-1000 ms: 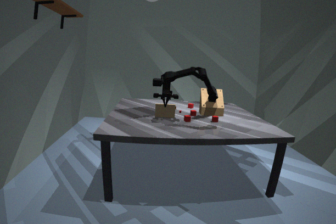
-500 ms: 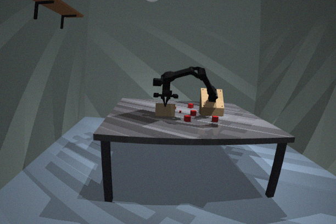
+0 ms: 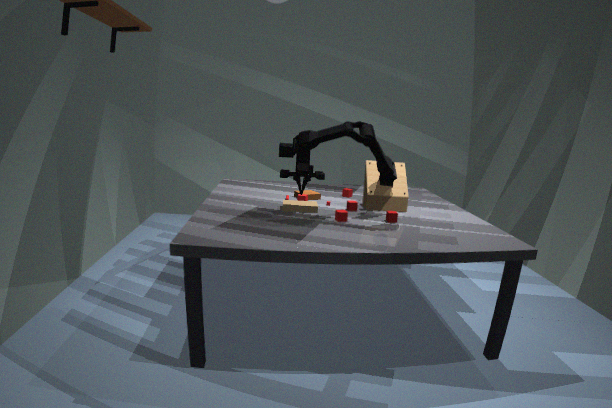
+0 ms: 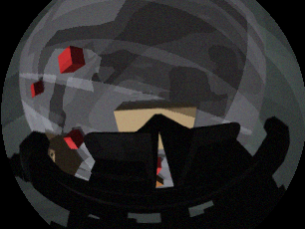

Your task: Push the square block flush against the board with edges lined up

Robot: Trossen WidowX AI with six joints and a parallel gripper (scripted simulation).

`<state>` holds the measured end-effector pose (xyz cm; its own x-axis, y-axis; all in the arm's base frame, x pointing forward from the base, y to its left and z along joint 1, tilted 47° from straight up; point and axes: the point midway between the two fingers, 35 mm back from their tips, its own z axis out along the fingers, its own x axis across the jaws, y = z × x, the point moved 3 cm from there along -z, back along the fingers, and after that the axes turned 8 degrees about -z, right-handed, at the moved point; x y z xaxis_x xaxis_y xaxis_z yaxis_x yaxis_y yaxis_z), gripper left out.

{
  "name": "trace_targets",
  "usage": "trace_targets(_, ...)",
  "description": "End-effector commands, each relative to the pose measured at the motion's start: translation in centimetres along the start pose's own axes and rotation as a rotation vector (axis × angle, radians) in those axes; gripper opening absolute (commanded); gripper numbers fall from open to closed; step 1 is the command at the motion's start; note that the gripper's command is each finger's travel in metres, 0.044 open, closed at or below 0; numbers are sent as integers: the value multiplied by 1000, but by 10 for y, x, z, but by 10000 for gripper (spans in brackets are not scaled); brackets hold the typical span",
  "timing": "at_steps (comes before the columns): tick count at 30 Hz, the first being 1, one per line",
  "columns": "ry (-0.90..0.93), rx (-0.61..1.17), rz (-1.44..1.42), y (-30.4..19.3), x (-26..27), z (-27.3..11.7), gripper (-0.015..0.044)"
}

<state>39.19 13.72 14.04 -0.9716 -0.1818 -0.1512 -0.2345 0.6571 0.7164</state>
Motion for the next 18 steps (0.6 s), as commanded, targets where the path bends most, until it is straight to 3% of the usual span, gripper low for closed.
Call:
trace_targets(1,-6,-3,-2,6,-2,-2,0)
trace_targets(18,-7,-4,-2,34,-7,-3,0)
